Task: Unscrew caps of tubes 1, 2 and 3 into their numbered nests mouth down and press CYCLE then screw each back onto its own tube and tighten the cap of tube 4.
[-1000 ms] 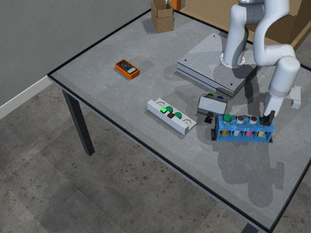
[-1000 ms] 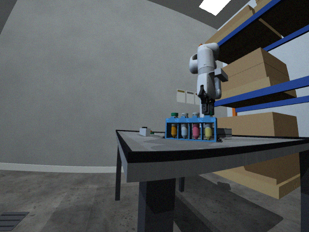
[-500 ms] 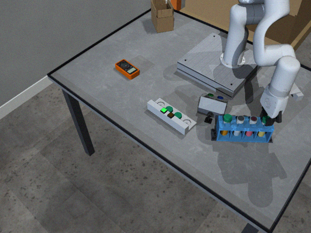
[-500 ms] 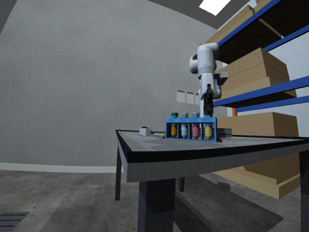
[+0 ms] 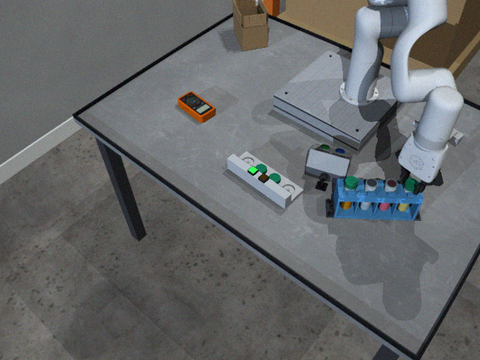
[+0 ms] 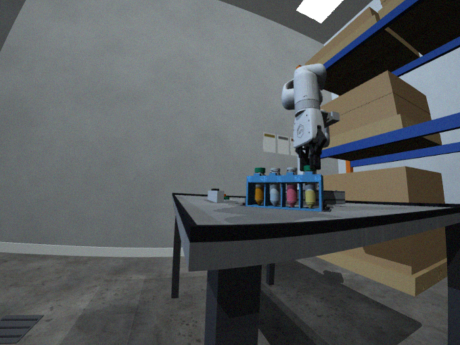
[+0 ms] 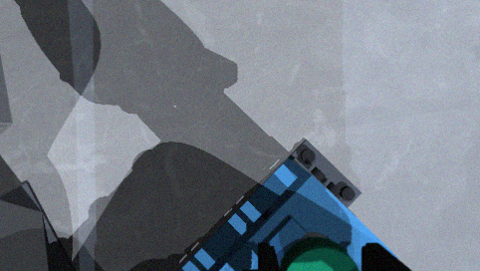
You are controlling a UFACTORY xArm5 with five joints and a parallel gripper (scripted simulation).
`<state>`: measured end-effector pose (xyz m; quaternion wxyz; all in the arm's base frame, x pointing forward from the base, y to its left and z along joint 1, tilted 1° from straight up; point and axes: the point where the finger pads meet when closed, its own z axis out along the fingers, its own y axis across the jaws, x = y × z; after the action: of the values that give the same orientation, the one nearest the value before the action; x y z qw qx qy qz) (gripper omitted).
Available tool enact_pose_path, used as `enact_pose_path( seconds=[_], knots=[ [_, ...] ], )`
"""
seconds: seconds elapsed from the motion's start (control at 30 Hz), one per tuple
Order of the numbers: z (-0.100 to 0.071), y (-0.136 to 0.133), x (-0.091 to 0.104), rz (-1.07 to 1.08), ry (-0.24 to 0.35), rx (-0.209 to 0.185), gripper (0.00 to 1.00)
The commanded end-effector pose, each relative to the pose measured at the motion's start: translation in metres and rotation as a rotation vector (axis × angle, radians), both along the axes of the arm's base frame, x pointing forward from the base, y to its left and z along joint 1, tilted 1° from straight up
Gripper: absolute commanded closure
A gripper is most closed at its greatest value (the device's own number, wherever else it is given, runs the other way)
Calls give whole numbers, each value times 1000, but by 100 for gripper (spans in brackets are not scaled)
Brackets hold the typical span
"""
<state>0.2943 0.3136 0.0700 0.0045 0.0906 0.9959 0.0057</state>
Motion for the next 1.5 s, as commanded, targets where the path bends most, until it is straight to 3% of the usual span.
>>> enact_pose_path(
  seconds=[0.0,0.47,1.47],
  knots=[
    [1,1,1,19,5,9,100],
    [1,1,1,19,5,9,100],
    [0,1,1,-1207,22,16,100]
  ],
)
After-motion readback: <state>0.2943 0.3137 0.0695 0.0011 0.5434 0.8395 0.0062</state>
